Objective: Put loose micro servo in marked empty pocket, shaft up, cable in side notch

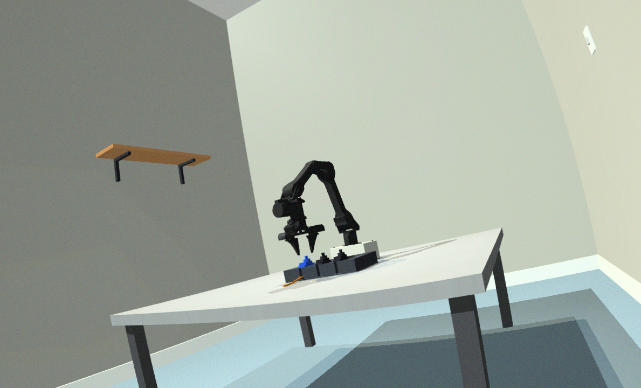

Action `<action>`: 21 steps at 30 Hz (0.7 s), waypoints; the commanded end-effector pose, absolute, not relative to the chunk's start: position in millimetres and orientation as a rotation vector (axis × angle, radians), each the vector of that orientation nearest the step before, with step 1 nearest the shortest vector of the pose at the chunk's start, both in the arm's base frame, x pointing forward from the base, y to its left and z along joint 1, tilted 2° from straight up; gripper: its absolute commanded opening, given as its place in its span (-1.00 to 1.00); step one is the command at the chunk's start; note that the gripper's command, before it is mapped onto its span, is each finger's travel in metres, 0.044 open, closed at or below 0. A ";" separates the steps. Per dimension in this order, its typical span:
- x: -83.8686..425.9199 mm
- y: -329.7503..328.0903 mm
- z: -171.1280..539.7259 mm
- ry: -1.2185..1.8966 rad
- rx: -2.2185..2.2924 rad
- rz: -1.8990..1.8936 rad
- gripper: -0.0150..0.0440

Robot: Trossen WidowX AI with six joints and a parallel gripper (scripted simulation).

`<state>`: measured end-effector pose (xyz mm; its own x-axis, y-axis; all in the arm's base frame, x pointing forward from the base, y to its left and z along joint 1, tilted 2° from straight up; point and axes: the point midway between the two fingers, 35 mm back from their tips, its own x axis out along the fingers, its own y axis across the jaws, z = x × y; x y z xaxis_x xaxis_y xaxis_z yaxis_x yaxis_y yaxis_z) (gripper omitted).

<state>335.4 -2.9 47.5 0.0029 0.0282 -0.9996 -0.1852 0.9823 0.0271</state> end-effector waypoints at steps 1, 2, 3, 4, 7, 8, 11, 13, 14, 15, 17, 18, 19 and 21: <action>313.0 -10.0 69.1 1.548 -0.123 0.166 0.77; 302.8 -12.5 76.1 1.549 -0.124 0.167 0.86; 291.7 -14.9 82.9 1.550 -0.126 0.167 0.94; 280.2 -17.1 89.3 1.551 -0.128 0.168 1.00; 253.0 -21.2 102.0 1.553 -0.131 0.170 1.00; 251.1 -21.4 102.8 1.553 -0.132 0.170 1.00; 251.1 -21.4 102.8 1.553 -0.132 0.170 1.00; 251.3 -21.5 104.9 1.552 -0.131 0.170 1.00; 251.6 -21.5 108.5 1.551 -0.131 0.170 1.00; 252.0 -21.6 113.8 1.550 -0.130 0.169 1.00; 252.4 -21.8 129.4 1.546 -0.129 0.167 1.00; 252.2 -21.9 138.1 1.544 -0.128 0.166 1.00; 251.7 -21.9 146.8 1.542 -0.127 0.165 1.00; 251.0 -21.9 154.4 1.540 -0.127 0.164 1.00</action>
